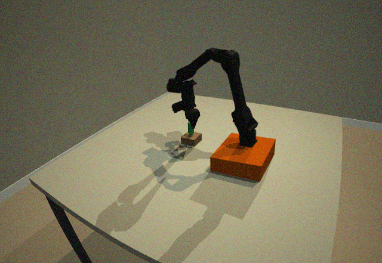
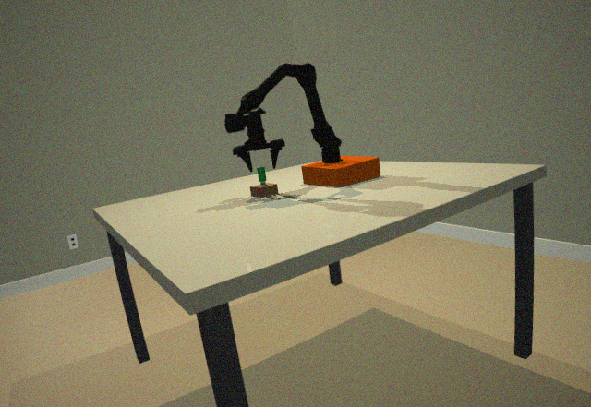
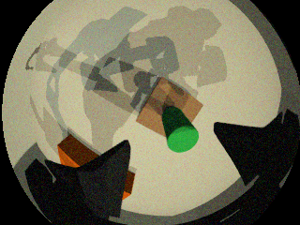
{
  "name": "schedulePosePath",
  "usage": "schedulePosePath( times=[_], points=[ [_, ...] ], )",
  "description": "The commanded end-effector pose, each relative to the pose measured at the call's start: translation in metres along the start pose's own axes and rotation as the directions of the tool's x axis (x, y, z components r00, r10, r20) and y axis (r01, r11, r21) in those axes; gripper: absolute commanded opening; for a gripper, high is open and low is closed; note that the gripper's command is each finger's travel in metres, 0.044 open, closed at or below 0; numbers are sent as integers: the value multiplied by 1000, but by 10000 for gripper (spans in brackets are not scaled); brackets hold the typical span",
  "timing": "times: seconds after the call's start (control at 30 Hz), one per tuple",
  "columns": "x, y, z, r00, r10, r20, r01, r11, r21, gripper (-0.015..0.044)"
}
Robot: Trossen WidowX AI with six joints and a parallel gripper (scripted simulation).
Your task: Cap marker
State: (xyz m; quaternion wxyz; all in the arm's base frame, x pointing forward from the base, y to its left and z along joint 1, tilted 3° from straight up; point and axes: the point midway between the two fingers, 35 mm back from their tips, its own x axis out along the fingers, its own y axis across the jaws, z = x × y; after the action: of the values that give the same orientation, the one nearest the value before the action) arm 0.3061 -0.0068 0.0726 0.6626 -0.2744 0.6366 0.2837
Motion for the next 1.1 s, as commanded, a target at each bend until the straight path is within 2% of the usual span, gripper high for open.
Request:
schedulePosePath(
  times=[0.0, 0.13, 0.2, 0.27, 0.43, 0.5, 0.7, 1.07],
  points=[
    [-47, -2, 2, 999, -28, 25, 28, 1000, -3, 440],
    [-49, -2, 1, 999, -28, 24, 28, 1000, -3, 440],
    [-48, -2, 1, 999, -28, 25, 26, 998, 54, 387],
    [-46, -2, 1, 999, -28, 25, 22, 976, 215, 335],
    [-40, -4, -1, 999, -28, 27, 6, 790, 613, 204],
    [-39, -4, -2, 999, -28, 27, 3, 754, 657, 151],
    [-39, -4, -2, 999, -28, 27, 3, 754, 657, 0],
    [-39, -4, -2, 999, -28, 27, 3, 754, 657, 0]
  ],
)
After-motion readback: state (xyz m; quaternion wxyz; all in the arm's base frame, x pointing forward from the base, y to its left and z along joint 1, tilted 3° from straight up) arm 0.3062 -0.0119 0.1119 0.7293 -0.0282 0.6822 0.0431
